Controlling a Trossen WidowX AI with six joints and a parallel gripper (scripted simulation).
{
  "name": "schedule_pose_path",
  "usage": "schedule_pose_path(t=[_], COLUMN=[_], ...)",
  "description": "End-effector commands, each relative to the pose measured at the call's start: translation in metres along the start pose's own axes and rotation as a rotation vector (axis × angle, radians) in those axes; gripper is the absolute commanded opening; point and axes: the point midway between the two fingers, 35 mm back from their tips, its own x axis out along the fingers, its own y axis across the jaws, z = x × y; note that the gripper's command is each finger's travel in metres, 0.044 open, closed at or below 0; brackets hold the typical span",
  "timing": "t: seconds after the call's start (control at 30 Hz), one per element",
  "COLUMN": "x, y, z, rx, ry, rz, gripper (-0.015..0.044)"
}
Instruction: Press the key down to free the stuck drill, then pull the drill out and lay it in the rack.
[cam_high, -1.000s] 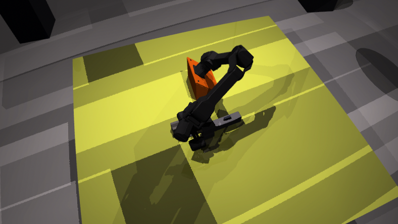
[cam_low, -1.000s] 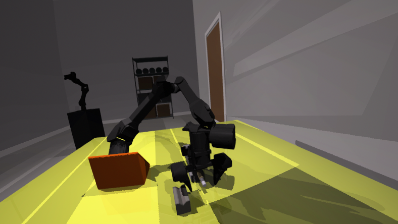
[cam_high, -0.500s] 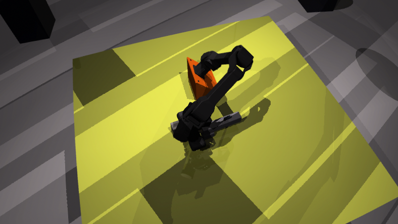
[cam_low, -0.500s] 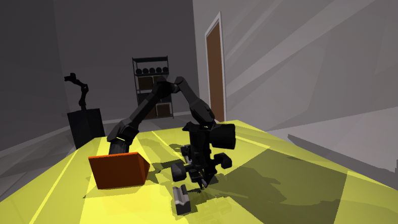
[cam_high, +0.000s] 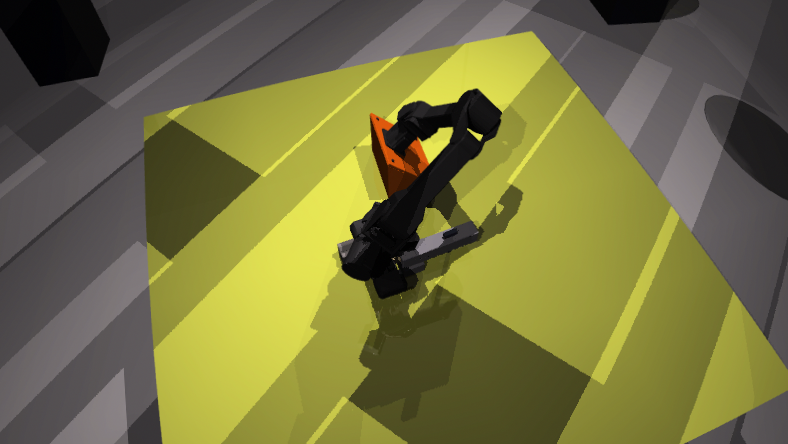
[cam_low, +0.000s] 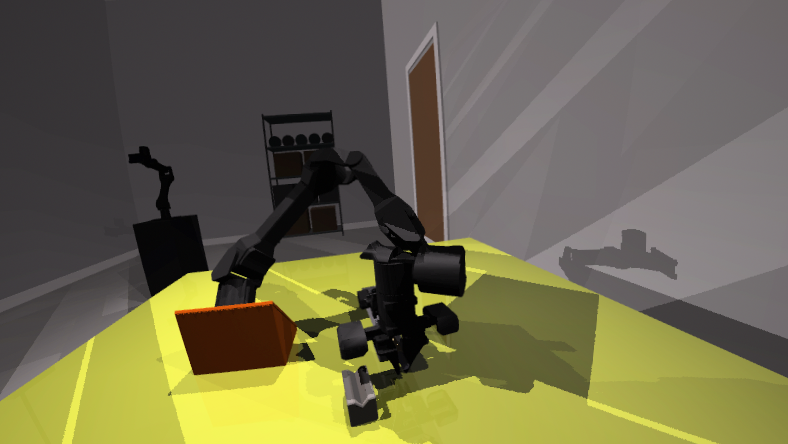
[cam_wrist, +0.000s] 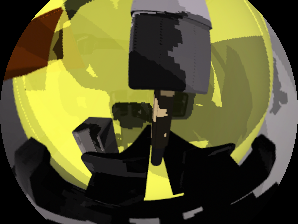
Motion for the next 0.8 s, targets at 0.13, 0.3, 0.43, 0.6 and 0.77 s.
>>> schedule_pose_path(t=[0.13, 0.3, 0.43, 0.6, 0.77], x=[-0.002, -0.002, -0.001, -0.002, -0.002], y=[0.001, 0.001, 0.0, 0.0, -0.001], z=[0.0, -0.002, -0.005, -0.01, -0.015], rx=[-0.001, -0.001, -0.001, -0.002, -0.002], ry=[-0.003, -0.003, -0.003, -0.002, -0.002], rz=[-0.003, -0.003, -0.003, -0.003, -0.003], gripper=[0.0, 0.0, 0.0, 0.0, 0.0])
